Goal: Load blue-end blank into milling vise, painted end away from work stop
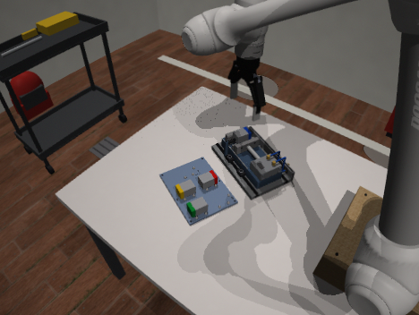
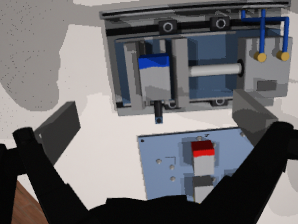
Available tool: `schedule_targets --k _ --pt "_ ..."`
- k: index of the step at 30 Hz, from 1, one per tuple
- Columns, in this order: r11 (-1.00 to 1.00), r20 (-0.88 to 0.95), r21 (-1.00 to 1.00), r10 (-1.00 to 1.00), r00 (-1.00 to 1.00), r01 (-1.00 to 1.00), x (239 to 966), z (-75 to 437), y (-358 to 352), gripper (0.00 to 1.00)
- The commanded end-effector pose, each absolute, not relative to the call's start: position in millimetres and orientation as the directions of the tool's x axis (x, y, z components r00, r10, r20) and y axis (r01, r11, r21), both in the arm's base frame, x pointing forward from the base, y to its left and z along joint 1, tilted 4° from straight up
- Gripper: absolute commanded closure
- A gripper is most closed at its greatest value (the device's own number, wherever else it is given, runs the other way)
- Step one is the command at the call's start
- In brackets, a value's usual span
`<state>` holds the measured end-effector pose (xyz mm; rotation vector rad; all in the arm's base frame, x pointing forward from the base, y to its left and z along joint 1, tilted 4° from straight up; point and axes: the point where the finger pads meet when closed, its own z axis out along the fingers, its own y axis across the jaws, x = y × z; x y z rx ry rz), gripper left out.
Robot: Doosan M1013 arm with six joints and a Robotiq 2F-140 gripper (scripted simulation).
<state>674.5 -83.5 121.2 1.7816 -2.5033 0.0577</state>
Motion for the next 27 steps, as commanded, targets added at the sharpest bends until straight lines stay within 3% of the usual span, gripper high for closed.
schedule_targets --k 1,27 --pt "0.328 0.077 0.009 -0.942 -0.326 -0.945 674.5 120.6 -83.5 0.0" --pt "0.328 0.077 0.009 -0.942 -0.326 -0.945 674.4 117.0 -83.7 0.0"
